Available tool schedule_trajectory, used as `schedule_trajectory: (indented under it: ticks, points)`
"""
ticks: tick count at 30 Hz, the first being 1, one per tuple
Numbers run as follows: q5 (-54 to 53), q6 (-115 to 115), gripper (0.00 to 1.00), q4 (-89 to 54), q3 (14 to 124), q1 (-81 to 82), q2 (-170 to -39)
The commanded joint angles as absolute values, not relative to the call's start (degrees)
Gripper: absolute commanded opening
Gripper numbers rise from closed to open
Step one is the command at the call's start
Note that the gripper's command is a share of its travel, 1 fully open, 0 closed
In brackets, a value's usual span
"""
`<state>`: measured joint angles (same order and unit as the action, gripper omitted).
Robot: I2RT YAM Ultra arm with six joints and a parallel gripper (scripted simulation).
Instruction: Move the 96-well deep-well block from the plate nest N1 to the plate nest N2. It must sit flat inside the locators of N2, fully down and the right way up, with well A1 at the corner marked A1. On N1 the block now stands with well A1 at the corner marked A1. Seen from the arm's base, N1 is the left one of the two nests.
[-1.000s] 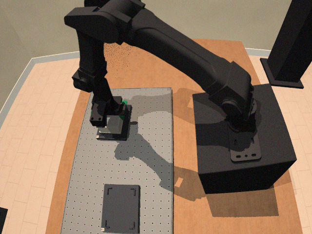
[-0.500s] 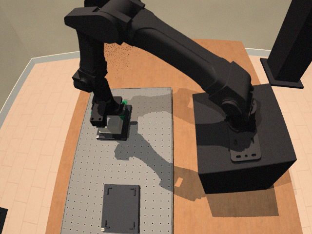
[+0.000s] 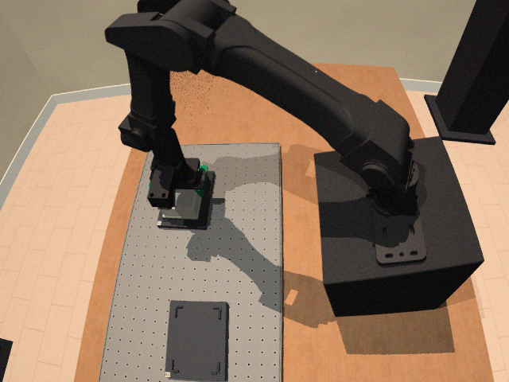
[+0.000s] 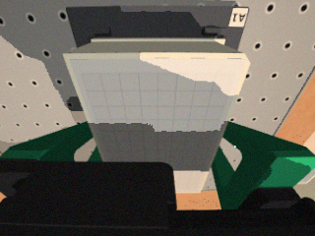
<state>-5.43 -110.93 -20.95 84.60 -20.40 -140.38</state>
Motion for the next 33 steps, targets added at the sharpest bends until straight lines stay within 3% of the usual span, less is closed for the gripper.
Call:
schedule_trajectory:
  ticks: [1,33]
  points:
    - [-5.5,-110.9,0.0,-20.8,84.7,-20.4,-139.9]
    - [-5.5,-110.8,0.0,-20.5,85.2,-20.4,-140.7]
